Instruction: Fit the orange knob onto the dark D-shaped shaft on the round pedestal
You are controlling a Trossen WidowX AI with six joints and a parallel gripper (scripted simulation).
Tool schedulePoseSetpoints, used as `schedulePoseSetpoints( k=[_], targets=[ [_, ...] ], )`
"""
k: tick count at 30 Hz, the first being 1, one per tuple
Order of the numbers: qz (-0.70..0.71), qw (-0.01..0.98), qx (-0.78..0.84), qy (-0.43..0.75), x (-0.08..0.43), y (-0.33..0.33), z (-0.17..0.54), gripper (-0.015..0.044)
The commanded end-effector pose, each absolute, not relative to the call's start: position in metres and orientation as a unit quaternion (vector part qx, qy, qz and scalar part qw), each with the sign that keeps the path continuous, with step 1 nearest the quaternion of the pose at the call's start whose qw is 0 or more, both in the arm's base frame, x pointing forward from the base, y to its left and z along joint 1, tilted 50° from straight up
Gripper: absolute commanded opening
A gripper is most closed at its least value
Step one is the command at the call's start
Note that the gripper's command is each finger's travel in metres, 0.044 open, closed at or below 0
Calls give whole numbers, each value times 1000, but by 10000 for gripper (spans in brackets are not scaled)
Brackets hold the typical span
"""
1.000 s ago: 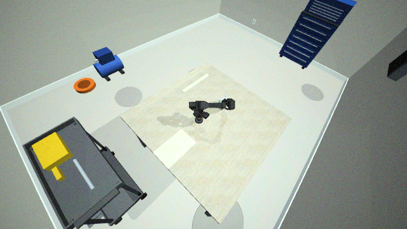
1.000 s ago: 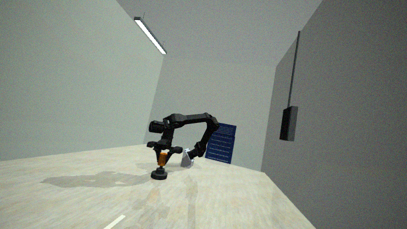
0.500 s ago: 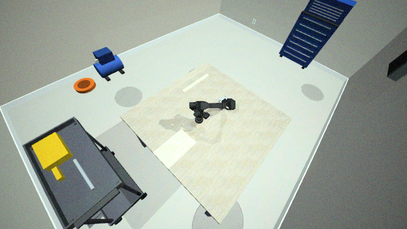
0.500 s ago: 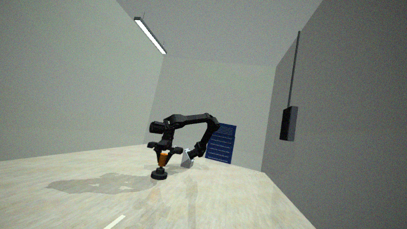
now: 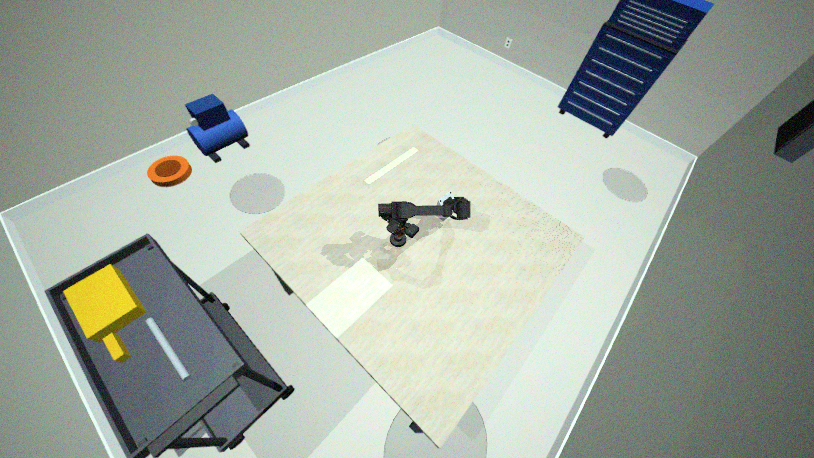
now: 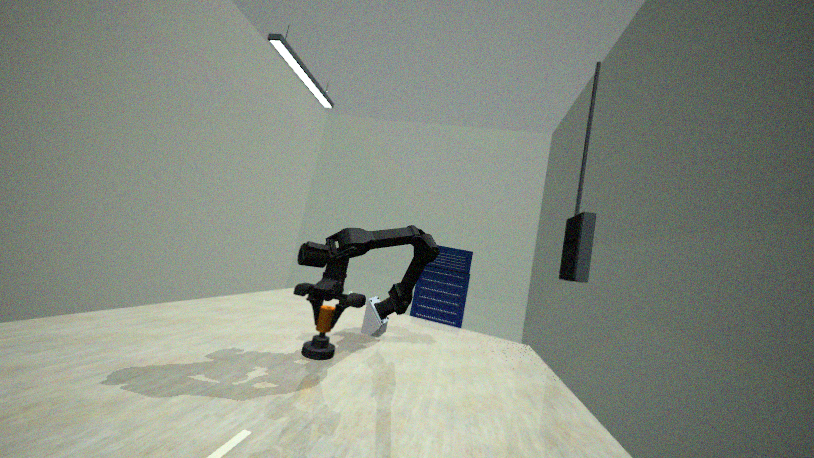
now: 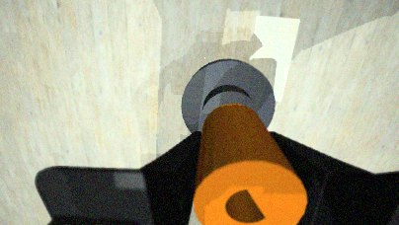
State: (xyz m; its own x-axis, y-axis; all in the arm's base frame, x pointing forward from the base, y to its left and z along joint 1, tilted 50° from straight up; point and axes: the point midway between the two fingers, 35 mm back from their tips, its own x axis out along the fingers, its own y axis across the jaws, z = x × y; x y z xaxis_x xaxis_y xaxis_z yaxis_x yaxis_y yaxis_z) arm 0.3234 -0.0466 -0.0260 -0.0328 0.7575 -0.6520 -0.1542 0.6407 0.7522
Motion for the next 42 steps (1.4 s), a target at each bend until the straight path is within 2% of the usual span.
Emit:
schedulePoseSetpoints(
  k=[1,42],
  targets=[
    [347,657,238,625,327,-51,-25,0],
    [355,660,230,621,325,-49,-25,0]
  ],
)
